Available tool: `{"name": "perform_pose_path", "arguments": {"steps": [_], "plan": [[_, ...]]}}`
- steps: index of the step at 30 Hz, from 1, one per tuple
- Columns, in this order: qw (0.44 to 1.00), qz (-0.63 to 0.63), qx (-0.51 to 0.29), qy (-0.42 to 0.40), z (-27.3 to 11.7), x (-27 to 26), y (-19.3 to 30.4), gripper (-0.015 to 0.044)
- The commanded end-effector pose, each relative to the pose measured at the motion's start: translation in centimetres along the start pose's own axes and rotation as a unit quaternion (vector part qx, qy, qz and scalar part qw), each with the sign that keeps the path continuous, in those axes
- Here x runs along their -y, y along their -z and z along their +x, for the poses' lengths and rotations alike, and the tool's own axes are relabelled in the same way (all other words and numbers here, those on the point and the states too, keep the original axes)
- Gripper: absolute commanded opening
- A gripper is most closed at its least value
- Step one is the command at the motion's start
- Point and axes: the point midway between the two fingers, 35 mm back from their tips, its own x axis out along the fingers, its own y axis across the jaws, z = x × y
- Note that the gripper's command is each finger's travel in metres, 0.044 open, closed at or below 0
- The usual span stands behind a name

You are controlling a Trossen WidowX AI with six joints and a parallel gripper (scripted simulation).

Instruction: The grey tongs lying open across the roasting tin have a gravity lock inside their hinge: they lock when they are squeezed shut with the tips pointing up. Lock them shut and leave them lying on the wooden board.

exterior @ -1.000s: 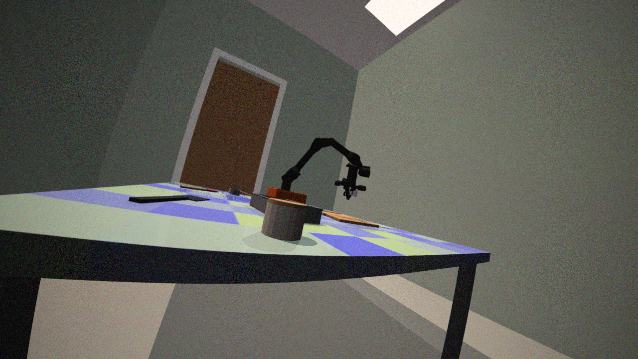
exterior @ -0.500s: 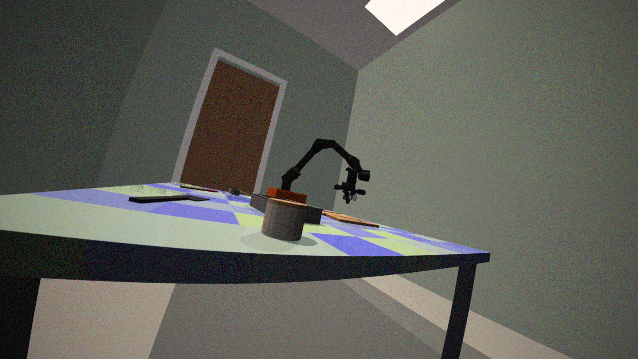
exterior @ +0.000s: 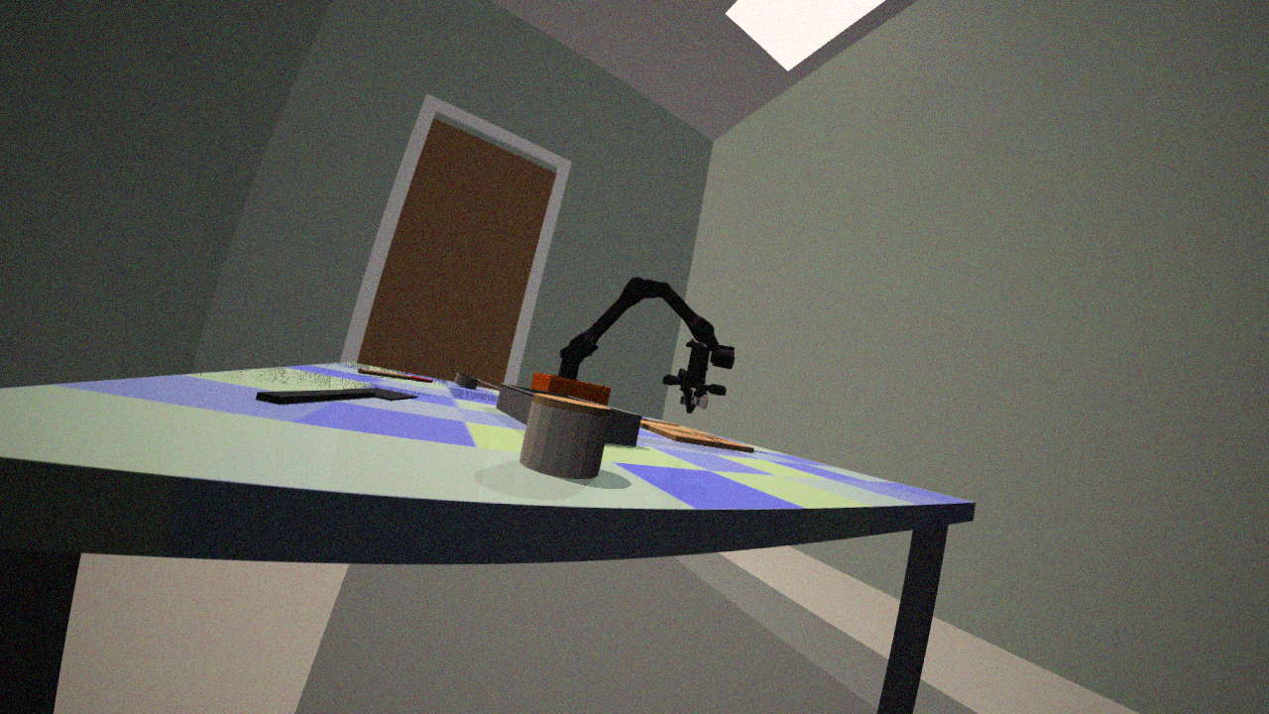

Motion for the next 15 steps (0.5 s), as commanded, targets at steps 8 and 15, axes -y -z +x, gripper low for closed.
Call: {"name": "perform_pose_path", "arguments": {"steps": [8,15], "plan": [[1.000,-0.002,0.001,-0.001,1.9,-0.2,-0.1,-0.0150],[1.000,-0.002,0.001,-0.001,2.6,-0.3,-0.1,-0.0150]]}}
